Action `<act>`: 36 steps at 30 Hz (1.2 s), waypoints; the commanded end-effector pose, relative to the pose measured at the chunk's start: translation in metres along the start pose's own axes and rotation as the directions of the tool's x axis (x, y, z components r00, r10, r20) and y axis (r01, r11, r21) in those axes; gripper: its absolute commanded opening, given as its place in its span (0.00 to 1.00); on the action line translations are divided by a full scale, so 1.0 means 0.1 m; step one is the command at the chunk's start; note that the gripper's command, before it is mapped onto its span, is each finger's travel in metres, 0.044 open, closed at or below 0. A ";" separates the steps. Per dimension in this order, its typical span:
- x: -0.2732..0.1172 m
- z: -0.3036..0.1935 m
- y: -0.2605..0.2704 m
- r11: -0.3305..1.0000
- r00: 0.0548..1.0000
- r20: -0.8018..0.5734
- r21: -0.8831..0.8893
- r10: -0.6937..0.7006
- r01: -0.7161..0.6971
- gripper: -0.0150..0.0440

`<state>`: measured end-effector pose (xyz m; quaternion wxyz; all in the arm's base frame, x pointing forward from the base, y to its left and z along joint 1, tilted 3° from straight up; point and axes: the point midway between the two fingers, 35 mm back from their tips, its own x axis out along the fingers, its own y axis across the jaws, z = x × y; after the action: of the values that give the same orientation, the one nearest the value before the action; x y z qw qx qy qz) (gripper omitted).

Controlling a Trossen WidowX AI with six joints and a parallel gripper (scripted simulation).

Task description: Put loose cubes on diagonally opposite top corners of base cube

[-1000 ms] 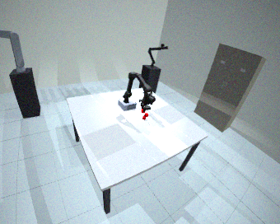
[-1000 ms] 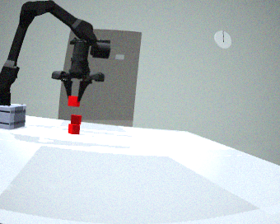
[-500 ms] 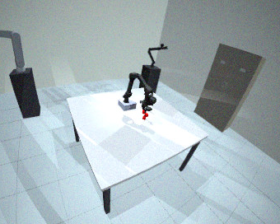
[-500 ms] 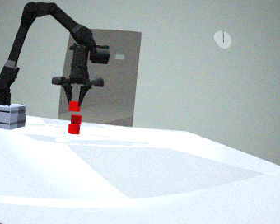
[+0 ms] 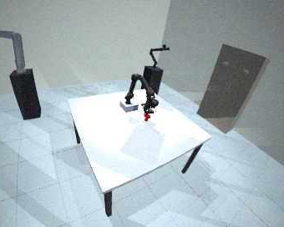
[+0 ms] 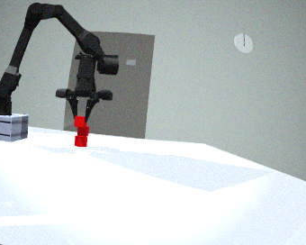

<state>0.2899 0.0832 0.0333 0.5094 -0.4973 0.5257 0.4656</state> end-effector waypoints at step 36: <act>0.29 -0.01 0.01 0.999 1.000 0.020 0.030 0.014 -0.015 0.60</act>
<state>0.2895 0.0804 0.0047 0.5160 -0.4841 0.5308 0.4665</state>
